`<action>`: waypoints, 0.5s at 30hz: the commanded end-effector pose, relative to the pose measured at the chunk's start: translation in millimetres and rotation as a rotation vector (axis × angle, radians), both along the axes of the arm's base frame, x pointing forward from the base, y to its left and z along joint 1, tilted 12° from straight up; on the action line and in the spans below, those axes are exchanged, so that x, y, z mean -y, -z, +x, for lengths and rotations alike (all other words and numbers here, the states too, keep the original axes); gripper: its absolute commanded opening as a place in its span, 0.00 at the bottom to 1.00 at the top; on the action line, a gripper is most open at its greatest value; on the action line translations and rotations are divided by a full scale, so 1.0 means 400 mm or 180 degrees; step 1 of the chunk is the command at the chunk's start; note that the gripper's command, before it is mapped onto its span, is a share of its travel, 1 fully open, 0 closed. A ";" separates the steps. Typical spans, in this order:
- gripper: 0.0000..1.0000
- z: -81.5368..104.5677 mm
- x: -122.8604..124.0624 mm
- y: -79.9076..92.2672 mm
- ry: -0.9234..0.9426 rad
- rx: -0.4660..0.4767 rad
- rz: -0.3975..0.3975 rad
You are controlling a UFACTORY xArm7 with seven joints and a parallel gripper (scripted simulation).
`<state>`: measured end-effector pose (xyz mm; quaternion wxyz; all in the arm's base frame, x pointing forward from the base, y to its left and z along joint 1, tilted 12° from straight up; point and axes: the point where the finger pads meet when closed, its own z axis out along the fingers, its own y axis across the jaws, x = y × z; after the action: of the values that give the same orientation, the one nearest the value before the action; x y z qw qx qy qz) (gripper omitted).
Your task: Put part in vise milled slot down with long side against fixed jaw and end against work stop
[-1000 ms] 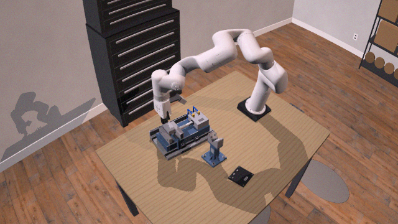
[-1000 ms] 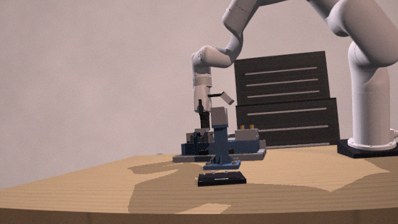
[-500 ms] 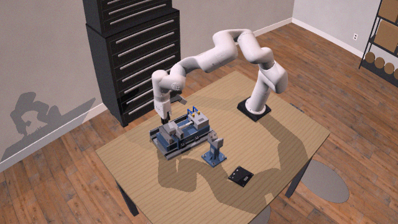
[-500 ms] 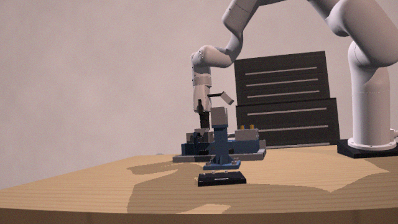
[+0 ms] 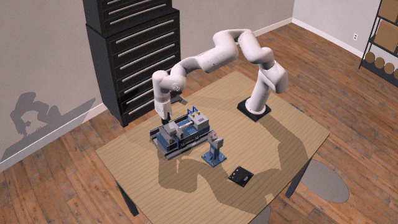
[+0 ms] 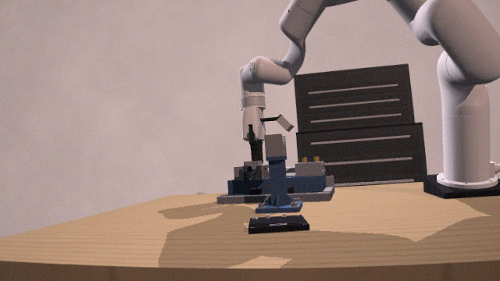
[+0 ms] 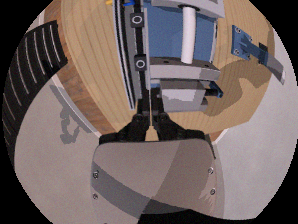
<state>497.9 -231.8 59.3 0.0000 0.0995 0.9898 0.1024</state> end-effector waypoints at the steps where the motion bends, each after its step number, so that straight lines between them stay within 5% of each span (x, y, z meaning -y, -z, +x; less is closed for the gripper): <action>1: 0.00 0.003 0.000 -0.006 0.0003 0.0014 -0.0008; 15: 0.00 0.005 -0.009 -0.008 0.0003 0.0014 -0.0008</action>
<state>498.6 -227.9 60.1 0.0000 0.0995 0.9898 0.1024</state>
